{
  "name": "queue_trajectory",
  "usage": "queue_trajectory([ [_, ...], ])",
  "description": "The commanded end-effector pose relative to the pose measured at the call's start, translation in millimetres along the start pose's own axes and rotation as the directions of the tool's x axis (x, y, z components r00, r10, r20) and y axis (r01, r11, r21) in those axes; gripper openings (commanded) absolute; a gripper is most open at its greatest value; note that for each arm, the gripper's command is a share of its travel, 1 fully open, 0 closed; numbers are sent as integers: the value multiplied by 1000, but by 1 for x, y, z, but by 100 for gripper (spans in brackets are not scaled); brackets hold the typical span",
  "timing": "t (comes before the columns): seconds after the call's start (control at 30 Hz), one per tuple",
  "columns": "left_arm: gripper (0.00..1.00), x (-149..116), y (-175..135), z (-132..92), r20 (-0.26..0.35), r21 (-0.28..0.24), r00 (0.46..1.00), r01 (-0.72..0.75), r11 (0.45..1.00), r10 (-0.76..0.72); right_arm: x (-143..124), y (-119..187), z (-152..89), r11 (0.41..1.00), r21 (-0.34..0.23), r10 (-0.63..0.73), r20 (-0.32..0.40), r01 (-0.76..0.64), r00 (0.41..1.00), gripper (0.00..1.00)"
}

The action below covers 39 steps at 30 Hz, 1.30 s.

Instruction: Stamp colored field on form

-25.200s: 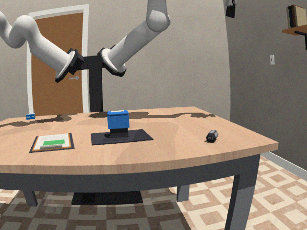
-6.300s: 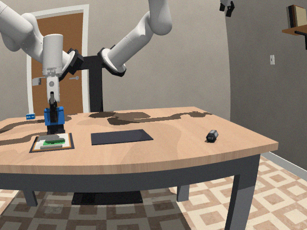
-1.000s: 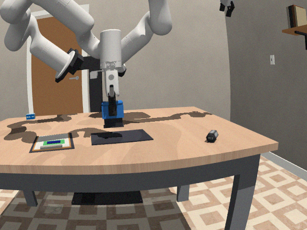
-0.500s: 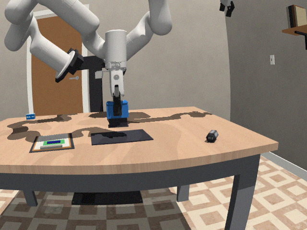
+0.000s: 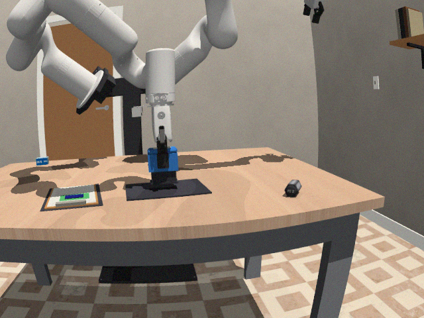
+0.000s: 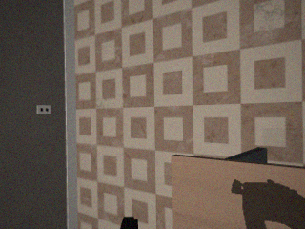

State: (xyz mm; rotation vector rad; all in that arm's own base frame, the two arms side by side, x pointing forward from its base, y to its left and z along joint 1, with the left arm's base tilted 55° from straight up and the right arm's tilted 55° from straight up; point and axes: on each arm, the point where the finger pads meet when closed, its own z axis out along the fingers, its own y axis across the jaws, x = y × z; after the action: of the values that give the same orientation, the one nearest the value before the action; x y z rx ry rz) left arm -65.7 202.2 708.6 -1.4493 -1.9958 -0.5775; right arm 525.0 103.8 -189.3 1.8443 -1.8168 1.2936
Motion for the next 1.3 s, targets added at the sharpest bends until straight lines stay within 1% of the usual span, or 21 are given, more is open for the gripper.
queue_trajectory([
  [0.0, 100, 0, 0, -1, -2, 0, 1000, 0, 1000, 0, -1, -1, 7, 1000, 1, 0, 1, 0, 1000, 28],
  [0.17, 100, 0, 0, -1, -2, 0, 1000, 0, 1000, 0, -1, -1, 14, 1000, 1, 0, 1, 0, 1000, 28],
  [0.6, 100, 0, 0, -1, -2, 0, 1000, 0, 1000, 0, -1, -1, 16, 1000, 1, 0, 1, 0, 1000, 28],
  [0.63, 100, 0, 0, -1, -2, 0, 1000, 0, 1000, 0, -1, -1, 16, 1000, 1, 0, 1, 0, 1000, 87],
  [1.27, 100, 0, 0, -1, -2, 0, 1000, 0, 1000, 0, -1, -1, 16, 1000, 1, 0, 1, 0, 1000, 87],
])
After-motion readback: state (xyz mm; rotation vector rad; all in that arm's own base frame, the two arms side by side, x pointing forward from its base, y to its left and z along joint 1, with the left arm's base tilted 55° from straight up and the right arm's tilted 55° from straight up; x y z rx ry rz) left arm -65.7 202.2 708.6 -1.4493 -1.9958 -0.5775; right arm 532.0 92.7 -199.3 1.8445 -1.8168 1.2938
